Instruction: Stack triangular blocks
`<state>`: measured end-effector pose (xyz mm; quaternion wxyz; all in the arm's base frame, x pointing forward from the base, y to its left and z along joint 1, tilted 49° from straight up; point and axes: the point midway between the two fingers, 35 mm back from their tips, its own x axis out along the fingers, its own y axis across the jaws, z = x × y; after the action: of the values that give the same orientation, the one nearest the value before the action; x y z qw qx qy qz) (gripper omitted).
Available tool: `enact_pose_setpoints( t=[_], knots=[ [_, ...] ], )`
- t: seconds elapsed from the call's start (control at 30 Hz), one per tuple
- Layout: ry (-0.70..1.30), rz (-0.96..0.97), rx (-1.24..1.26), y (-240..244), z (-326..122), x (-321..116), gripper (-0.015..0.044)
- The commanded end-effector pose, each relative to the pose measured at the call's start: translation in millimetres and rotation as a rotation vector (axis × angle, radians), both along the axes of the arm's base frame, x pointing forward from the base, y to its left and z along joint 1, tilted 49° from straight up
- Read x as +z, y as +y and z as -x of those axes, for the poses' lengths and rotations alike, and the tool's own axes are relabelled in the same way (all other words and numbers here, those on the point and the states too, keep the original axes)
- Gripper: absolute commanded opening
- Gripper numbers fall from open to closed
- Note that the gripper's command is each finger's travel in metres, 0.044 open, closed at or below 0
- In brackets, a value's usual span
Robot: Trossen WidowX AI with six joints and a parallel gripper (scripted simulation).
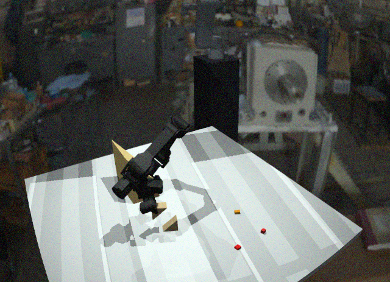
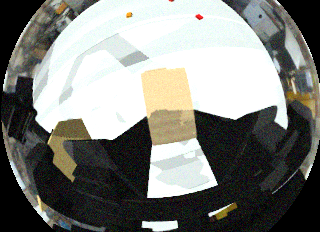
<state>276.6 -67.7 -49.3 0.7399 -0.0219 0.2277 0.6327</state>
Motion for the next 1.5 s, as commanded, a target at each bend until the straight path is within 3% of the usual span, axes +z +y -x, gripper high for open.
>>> enact_pose_setpoints(
  t=[0.0,0.53,1.47],
  knots=[
    [-0.001,-0.004,-0.005,19,0,-3,0.0],
    [-0.002,-0.009,-0.004,58,-1,-16,0.0],
    [-0.013,-0.009,-0.011,58,0,-16,0.0]
  ],
)
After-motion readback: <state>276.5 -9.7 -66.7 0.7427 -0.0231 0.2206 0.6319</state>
